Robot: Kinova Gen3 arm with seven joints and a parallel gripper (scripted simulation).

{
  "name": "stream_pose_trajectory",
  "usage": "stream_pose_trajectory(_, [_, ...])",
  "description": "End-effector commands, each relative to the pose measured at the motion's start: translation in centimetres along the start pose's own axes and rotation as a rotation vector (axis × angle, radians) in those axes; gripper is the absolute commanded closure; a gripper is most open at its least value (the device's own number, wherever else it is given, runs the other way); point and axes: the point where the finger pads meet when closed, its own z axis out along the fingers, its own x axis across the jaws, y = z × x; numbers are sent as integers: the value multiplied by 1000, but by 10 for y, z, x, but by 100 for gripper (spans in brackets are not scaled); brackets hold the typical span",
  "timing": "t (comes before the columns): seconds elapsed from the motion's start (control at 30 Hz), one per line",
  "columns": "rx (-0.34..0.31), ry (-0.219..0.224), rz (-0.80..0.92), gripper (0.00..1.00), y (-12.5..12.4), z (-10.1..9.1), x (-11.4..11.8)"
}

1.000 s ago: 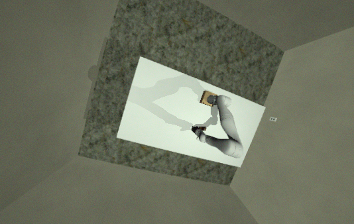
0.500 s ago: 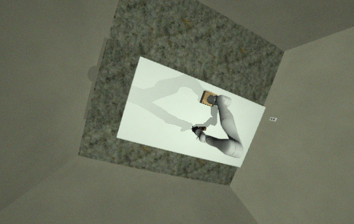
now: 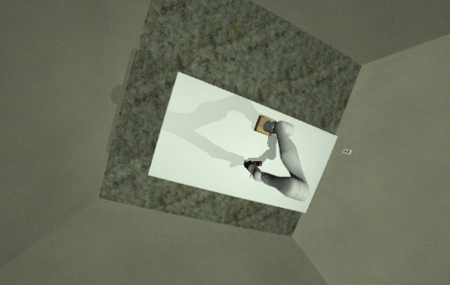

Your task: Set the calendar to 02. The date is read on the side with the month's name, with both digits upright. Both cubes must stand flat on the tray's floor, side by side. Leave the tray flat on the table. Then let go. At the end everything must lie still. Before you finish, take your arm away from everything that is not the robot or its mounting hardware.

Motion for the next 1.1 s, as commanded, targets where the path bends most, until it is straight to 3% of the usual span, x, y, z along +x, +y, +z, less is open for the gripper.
stream_pose_trajectory(0.0, [1, 1, 0, 40, 0, -1, 0])
stream_pose_trajectory(0.57, [1, 1, 0, 40, 0, -3, 0])
stream_pose_trajectory(1.07, [1, 1, 0, 40, 0, -61, 0])
